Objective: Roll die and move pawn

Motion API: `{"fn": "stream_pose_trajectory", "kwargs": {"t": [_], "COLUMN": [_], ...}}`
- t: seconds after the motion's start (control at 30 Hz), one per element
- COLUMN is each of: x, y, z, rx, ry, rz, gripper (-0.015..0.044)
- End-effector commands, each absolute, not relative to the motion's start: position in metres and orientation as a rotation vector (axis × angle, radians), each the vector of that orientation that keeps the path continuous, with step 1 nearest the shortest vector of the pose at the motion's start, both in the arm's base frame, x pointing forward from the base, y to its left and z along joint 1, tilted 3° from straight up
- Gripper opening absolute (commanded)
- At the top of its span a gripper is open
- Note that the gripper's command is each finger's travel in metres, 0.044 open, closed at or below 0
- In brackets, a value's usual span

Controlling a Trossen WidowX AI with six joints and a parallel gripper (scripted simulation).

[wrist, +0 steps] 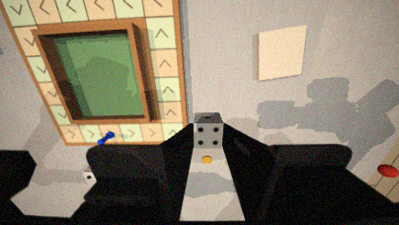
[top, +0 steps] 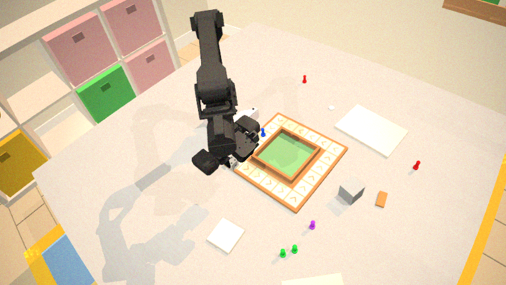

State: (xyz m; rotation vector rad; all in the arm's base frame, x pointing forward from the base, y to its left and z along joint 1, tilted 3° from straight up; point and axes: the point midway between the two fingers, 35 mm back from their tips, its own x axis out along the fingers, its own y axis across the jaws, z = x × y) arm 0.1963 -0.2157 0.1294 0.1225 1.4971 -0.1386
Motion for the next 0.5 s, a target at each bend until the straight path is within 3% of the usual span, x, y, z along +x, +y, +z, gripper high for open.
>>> {"fn": "stream_pose_trajectory", "kwargs": {"t": [0.0, 0.47], "x": [0.197, 0.235], "y": [-0.213, -0.158], "z": [0.133, 0.120], "rx": [0.119, 0.122], "ry": [1.502, 1.500], "rz": [-0.138, -0.131], "gripper": [0.0000, 0.0000]}}
